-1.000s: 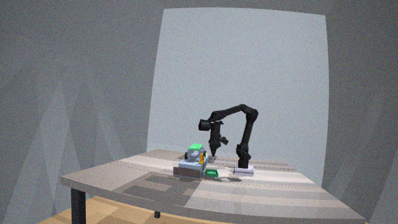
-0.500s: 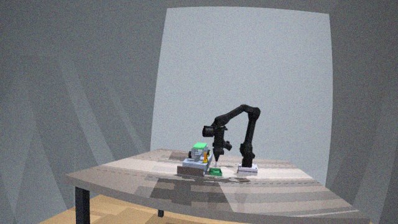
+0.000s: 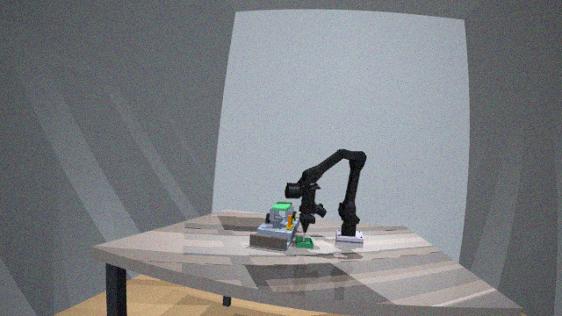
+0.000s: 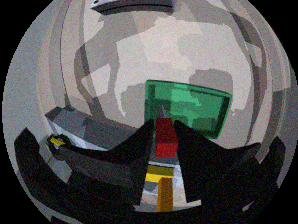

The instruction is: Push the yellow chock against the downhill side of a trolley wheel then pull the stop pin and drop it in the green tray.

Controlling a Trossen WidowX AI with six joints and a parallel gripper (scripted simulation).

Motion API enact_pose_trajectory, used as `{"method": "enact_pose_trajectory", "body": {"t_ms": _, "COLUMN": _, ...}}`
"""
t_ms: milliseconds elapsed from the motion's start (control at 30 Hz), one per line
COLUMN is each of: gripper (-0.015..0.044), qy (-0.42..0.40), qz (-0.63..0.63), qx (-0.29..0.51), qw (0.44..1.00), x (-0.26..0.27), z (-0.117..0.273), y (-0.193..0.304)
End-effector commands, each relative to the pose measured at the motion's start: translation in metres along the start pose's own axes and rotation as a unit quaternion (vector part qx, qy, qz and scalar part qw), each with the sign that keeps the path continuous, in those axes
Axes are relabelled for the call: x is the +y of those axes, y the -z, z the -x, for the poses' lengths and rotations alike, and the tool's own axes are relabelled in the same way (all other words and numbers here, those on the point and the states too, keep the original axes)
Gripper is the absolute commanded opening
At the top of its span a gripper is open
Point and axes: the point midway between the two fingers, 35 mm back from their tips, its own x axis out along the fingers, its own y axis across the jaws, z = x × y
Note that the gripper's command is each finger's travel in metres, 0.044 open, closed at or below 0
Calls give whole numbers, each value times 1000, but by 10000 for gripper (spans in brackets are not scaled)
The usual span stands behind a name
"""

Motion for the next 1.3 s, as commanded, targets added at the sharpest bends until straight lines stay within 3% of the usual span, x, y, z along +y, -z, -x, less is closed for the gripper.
{"method": "enact_pose_trajectory", "body": {"t_ms": 0, "gripper": 184, "qy": -2, "qz": 0, "qx": 1, "qw": 1000, "x": -1, "z": -1, "y": 0}}
{"method": "enact_pose_trajectory", "body": {"t_ms": 1267, "gripper": 190, "qy": -1, "qz": 0, "qx": 1, "qw": 1000, "x": -28, "z": -7, "y": -1}}
